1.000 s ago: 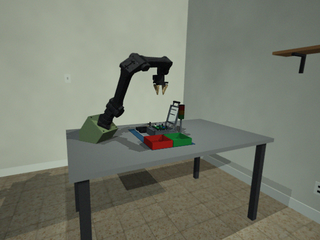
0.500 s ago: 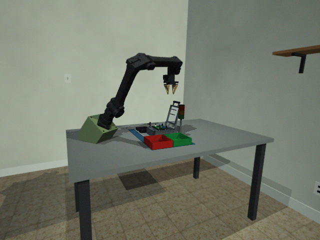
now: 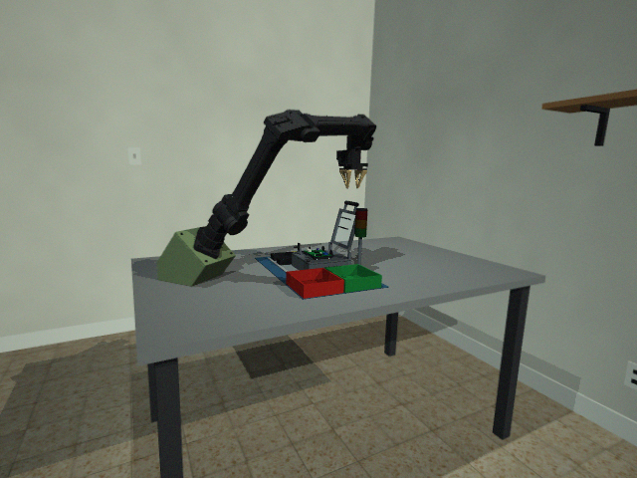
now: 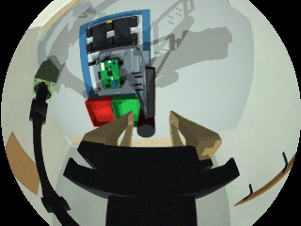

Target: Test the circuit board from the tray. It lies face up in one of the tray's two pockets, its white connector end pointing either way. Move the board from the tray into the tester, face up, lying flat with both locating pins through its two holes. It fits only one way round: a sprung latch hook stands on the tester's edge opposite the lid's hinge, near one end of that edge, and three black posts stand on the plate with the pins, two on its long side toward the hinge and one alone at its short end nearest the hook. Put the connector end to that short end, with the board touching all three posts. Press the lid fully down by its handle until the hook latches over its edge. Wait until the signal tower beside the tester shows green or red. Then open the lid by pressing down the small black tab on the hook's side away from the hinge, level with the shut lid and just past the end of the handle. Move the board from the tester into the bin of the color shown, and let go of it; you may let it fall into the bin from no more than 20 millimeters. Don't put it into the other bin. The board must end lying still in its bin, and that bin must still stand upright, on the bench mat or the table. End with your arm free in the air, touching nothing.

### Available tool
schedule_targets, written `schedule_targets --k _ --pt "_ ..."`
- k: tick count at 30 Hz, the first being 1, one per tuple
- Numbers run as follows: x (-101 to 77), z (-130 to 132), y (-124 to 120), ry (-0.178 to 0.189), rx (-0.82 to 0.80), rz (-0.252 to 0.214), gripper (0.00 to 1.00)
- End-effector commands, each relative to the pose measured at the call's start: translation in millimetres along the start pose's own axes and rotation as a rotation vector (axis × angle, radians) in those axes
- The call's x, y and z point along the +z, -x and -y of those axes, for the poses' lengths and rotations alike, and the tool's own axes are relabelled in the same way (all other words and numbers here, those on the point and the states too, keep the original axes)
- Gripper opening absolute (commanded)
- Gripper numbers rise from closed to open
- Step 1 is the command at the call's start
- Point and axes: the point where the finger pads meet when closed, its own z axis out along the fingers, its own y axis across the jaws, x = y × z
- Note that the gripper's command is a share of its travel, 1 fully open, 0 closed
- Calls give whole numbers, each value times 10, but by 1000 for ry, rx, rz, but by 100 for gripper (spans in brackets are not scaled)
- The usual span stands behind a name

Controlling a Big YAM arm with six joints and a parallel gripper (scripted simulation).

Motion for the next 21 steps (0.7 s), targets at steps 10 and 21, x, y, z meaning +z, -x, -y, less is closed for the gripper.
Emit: schedule_targets --k 10,21 --pt "155 35 23 13 -12 -4 48" --pt "291 30 -13 6 -6 -1 48"
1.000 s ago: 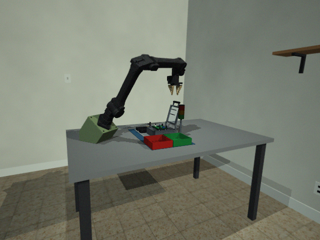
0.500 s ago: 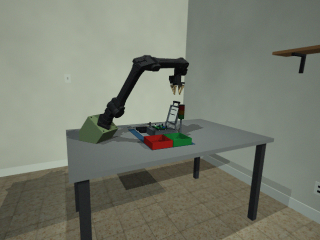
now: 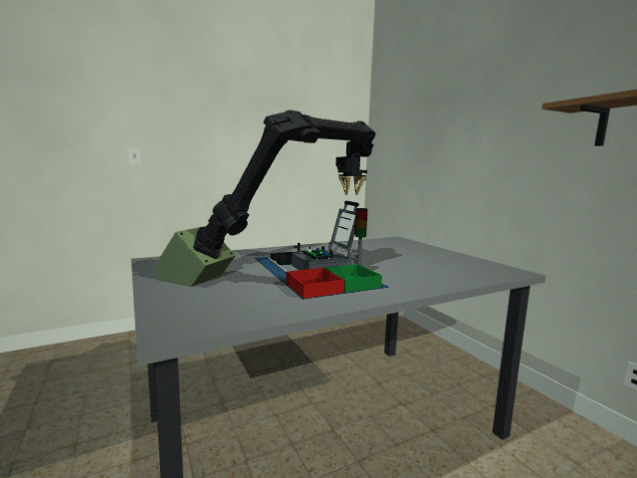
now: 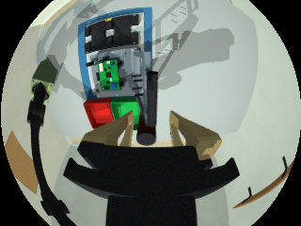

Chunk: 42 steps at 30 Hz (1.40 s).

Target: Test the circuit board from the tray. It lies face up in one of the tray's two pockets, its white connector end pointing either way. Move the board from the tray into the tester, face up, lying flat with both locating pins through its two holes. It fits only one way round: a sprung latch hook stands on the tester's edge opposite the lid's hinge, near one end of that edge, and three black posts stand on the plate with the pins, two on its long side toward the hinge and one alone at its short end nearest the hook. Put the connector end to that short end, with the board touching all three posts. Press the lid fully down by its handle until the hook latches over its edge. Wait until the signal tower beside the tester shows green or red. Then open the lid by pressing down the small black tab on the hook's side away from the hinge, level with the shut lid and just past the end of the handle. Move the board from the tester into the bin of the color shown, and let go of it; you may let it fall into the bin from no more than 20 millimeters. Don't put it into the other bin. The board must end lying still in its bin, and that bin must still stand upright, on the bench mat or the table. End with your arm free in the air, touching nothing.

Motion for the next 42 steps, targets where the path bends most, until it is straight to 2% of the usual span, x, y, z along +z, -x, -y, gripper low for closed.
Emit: schedule_targets --k 1,26,37,42 --pt "37 46 -36 -7 5 6 48" --pt "18 65 -63 -14 13 9 48" --pt "91 40 -108 -22 18 13 48" --pt "216 41 -123 -25 20 14 48"
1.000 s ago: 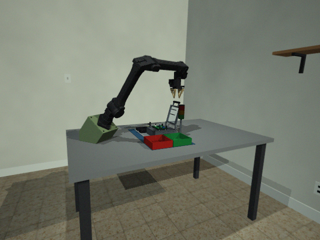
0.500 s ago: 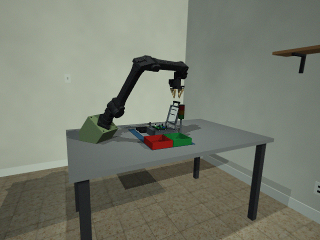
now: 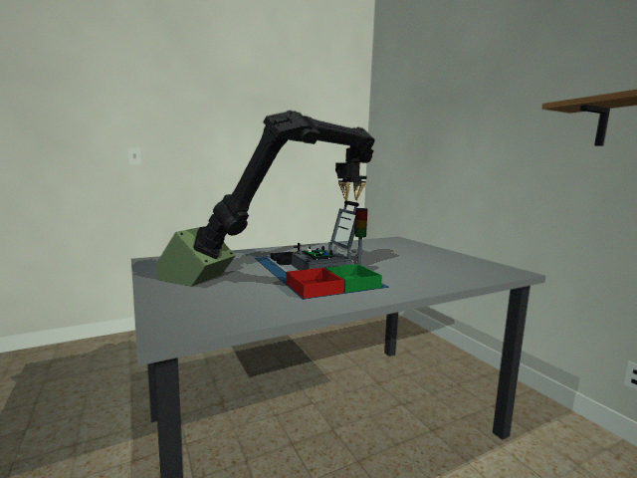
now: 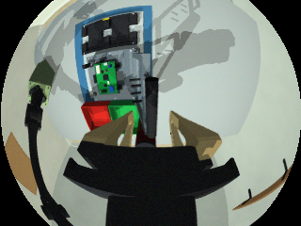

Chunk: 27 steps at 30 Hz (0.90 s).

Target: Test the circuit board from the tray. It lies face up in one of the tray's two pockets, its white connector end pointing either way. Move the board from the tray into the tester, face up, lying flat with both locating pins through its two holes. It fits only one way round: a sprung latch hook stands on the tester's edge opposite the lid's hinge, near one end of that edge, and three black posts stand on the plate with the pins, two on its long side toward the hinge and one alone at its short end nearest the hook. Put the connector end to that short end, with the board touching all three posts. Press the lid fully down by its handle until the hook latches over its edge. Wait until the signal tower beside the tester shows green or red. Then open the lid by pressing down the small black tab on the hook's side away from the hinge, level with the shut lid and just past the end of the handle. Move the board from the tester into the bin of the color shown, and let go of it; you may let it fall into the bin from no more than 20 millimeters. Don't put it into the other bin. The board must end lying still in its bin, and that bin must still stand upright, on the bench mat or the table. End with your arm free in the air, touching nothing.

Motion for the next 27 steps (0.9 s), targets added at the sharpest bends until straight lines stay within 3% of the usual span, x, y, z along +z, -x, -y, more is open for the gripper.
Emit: schedule_targets --k 1,9,12,27 --pt "4 34 -148 -26 22 13 48" --pt "145 38 -153 -27 22 12 48" --pt "91 96 -178 -41 33 17 48" --pt "100 81 -179 -36 31 15 48"
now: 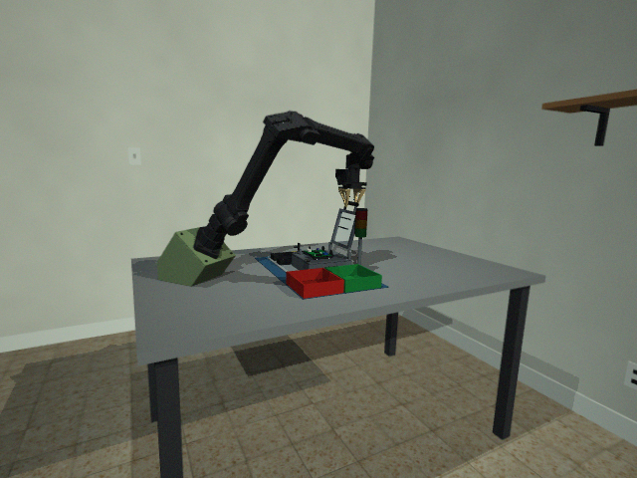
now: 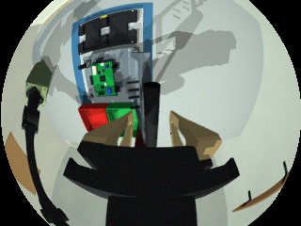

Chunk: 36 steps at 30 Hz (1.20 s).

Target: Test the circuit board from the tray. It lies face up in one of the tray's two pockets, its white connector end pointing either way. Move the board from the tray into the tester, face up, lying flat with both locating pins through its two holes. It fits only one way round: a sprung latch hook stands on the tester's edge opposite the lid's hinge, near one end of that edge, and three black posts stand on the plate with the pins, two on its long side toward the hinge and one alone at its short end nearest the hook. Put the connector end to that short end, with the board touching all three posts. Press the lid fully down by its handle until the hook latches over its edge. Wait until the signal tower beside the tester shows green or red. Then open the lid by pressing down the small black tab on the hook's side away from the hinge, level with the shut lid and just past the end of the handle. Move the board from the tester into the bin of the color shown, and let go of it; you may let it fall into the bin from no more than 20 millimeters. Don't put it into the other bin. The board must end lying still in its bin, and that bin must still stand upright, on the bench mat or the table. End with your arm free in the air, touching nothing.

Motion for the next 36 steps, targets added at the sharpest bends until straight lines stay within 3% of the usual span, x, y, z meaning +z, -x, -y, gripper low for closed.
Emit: schedule_targets --k 1,36 --pt "-153 77 -162 -39 37 18 48" --pt "-298 119 -192 -51 45 25 48"
